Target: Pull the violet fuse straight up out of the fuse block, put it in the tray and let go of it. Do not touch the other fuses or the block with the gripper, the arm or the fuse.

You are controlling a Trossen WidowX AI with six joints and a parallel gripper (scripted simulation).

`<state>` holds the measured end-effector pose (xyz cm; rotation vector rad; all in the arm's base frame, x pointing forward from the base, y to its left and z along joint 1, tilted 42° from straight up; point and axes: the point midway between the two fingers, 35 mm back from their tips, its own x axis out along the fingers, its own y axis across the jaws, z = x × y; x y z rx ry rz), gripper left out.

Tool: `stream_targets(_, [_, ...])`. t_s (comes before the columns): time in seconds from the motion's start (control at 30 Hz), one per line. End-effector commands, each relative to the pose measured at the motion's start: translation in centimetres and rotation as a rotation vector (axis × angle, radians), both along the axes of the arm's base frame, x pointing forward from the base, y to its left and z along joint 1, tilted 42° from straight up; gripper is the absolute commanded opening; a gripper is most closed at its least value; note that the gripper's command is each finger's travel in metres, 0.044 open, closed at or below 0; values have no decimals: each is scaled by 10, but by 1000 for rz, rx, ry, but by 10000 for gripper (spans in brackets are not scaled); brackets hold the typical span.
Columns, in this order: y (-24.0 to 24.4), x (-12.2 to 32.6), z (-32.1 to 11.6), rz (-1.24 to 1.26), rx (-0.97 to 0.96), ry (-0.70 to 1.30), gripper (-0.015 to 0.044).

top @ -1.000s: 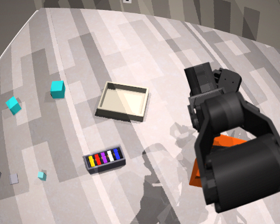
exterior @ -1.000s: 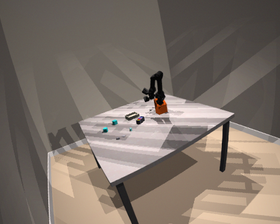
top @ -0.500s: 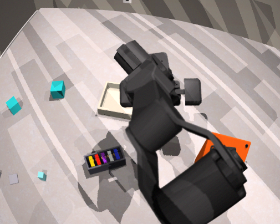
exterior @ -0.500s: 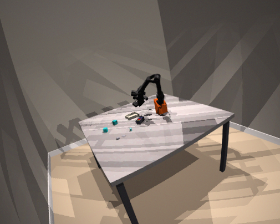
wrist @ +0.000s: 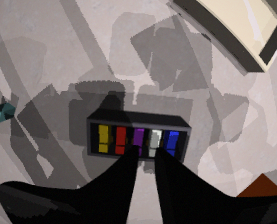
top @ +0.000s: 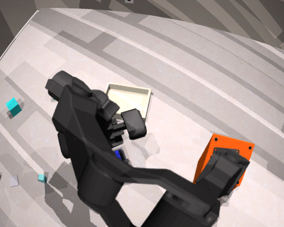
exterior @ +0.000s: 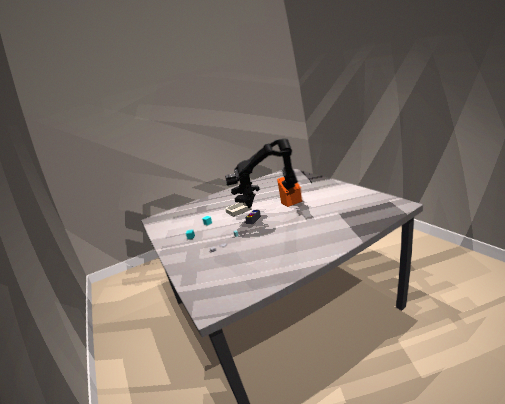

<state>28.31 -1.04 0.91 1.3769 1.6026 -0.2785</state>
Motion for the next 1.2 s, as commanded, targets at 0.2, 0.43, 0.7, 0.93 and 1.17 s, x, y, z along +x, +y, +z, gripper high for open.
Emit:
stream_targets(0.2, [10,0,6,13,30,-5,60])
stream_targets(0.43, [14,1,0,13,30,-5,60])
stream_targets(0.7, [20,2,-5,13,30,-5,60])
stream_targets(0.93, [25,2,-10,13,30,-5,60])
stream_targets(1.17, [29,2,-15,13,31,-5,60])
